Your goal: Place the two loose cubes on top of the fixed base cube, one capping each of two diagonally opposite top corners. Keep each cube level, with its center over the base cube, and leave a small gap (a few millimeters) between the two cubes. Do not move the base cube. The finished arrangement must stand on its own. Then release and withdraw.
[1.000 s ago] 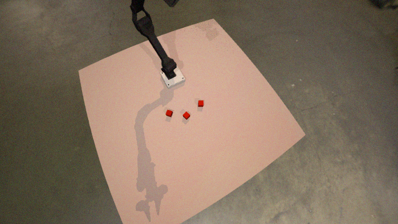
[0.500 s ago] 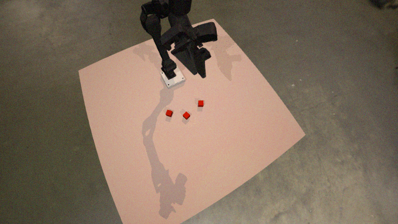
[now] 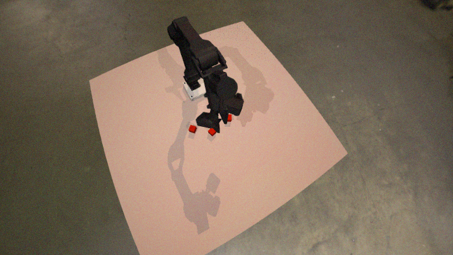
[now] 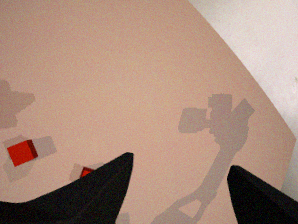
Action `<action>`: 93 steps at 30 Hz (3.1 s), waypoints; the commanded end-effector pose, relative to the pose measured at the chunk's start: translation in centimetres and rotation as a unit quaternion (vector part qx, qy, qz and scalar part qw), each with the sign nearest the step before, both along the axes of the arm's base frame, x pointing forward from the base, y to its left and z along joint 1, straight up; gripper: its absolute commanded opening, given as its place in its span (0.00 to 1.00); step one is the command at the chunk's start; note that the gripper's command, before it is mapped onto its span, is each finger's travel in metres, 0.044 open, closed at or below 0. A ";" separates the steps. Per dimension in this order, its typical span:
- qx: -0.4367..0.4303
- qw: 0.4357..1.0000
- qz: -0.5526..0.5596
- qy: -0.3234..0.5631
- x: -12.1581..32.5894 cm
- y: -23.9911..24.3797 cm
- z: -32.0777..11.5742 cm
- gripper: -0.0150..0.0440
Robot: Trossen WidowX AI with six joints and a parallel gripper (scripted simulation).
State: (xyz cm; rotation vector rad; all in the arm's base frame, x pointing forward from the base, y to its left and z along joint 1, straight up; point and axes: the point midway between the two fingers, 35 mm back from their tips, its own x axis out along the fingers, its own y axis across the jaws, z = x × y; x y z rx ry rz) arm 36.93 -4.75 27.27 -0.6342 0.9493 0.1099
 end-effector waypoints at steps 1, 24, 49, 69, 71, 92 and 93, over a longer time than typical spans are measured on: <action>0.042 0.995 -0.035 0.082 -0.9 -0.6 -4.6 0.70; 0.141 0.938 -0.144 0.281 -5.2 -1.7 -18.9 0.70; 0.141 0.938 -0.144 0.281 -5.1 -1.7 -23.4 0.70; 0.141 0.938 -0.144 0.281 -5.1 -1.7 -24.7 0.43; 0.141 0.938 -0.145 0.282 -5.1 -1.8 -24.6 0.43; 0.141 0.938 -0.146 0.282 -4.8 -1.8 -18.6 0.43; 0.141 0.938 -0.146 0.281 -4.8 -1.8 -18.3 0.43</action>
